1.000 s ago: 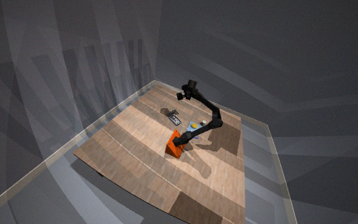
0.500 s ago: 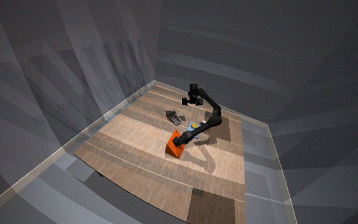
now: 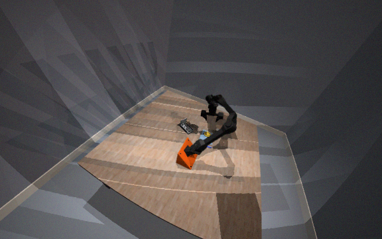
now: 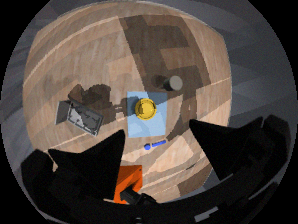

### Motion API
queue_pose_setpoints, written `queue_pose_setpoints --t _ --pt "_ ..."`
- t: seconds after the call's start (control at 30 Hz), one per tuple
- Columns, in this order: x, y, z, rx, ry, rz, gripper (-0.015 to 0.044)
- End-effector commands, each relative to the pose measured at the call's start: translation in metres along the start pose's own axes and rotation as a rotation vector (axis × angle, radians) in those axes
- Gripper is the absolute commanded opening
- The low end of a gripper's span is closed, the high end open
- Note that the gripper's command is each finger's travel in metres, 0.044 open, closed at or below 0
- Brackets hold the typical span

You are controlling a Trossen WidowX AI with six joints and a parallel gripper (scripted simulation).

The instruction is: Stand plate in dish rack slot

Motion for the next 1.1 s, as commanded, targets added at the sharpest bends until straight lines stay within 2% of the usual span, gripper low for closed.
queue_pose_setpoints --t 0.0,0.1,0.33,0.4,1.07 --pt "-0.001 -0.004 0.001 -0.019 0.032 0.009 0.0400" --pt "-0.010 -0.005 0.000 -0.028 0.040 -0.009 0.0400" --pt "-0.098 -0.014 0.001 -0.132 0.090 -0.177 0.0400" --pt "-0.114 -0.015 0.004 -0.153 0.093 -0.203 0.0400" --pt "-0.137 -0.011 0.005 -0.156 0.092 -0.207 0.0400"
Point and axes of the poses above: the point midway between the two fingers, 35 mm back from their tips, its own x axis back along the fingers, its own y axis across the jaws, z = x × y, the point moved 9 cm from there along x, back along the fingers, and after that the axes turned 13 degrees about x, right-handed, at the moved point
